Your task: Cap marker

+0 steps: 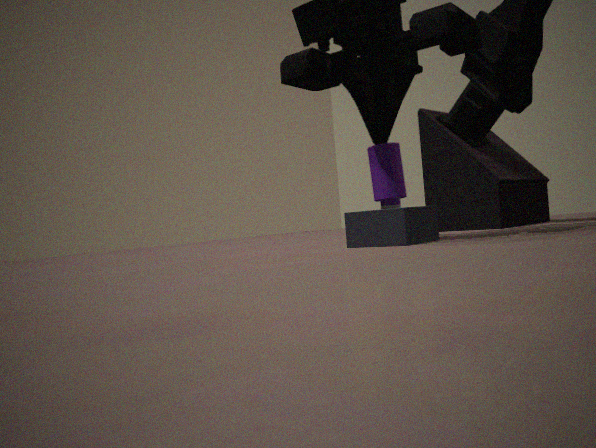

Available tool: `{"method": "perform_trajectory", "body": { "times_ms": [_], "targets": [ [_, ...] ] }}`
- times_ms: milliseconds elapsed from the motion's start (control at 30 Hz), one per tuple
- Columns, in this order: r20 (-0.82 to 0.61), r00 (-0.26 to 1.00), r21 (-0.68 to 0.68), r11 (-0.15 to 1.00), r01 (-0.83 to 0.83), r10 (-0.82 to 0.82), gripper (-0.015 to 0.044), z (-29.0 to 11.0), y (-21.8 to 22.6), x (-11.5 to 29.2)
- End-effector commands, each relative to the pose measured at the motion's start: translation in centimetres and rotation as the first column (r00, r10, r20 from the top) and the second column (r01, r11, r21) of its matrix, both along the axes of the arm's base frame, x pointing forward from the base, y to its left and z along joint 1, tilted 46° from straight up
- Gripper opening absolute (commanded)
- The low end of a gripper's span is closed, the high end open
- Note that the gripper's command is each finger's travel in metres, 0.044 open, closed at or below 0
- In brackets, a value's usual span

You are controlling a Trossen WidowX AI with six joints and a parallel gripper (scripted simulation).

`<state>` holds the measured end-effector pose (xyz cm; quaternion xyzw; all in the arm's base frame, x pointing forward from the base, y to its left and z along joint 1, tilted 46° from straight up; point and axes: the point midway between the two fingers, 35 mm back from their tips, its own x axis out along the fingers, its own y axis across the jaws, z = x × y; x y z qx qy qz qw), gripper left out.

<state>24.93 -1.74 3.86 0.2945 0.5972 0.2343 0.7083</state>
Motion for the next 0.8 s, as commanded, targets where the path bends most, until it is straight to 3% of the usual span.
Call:
{"method": "perform_trajectory", "body": {
  "times_ms": [0,233,433,700,767],
  "targets": [
    [0.0,1.0,0.0,1.0,0.0,0.0,0.0,0.0,0.0,0.0],
    [-0.001,1.0,-0.003,1.0,0.001,-0.001,0.0,0.6,-0.7,0.0],
    [-0.006,1.0,-0.003,1.0,0.001,-0.001,0.0,6.0,-6.1,-1.5],
    [-0.006,1.0,-0.002,1.0,0.001,-0.001,0.0,6.2,-6.2,-1.5],
    [-0.006,1.0,-0.002,1.0,0.001,-0.001,0.0053,6.2,-6.2,-1.5]
  ]
}}
